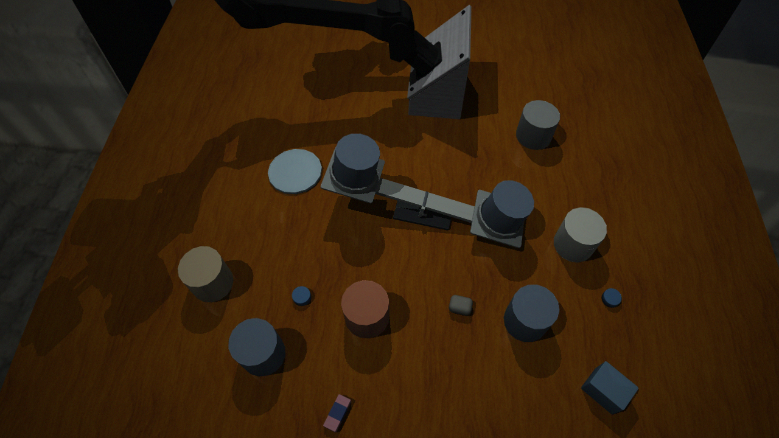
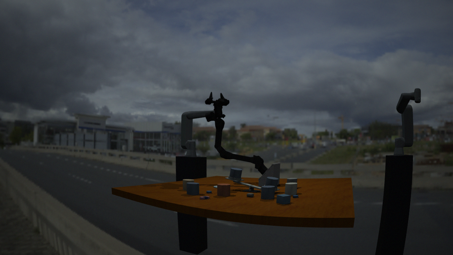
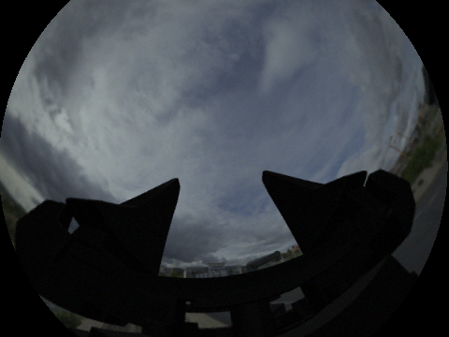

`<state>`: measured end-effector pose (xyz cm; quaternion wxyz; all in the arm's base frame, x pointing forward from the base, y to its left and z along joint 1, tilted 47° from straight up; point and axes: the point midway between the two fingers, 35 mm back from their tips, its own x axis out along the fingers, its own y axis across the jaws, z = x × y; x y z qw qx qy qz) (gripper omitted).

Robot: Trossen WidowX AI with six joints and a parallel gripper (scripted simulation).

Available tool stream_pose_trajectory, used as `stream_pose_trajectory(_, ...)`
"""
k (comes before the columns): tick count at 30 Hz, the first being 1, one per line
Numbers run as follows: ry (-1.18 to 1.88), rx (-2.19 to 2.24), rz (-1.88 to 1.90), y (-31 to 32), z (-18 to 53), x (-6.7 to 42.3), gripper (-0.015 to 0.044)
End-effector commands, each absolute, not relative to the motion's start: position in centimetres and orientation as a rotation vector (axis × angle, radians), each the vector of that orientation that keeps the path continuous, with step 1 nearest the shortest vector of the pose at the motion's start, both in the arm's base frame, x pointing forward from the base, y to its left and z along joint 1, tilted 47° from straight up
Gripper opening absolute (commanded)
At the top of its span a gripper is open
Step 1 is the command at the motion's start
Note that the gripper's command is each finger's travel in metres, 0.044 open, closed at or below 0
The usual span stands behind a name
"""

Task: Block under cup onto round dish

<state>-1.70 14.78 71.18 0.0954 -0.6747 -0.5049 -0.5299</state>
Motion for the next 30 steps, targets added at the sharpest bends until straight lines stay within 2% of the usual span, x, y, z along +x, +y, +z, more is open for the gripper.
stream_pose_trajectory(1, -1.499, -2.005, -1.570, 14.9, 71.1, -1.7, 0.0426)
stream_pose_trajectory(2, -1.508, -2.020, -1.567, 15.4, 70.9, -1.6, 0.0440)
stream_pose_trajectory(18, -1.800, -2.510, -1.456, 28.0, 61.6, 1.0, 0.0440)
stream_pose_trajectory(30, -2.044, -2.870, -1.346, 34.2, 52.7, 3.9, 0.0440)
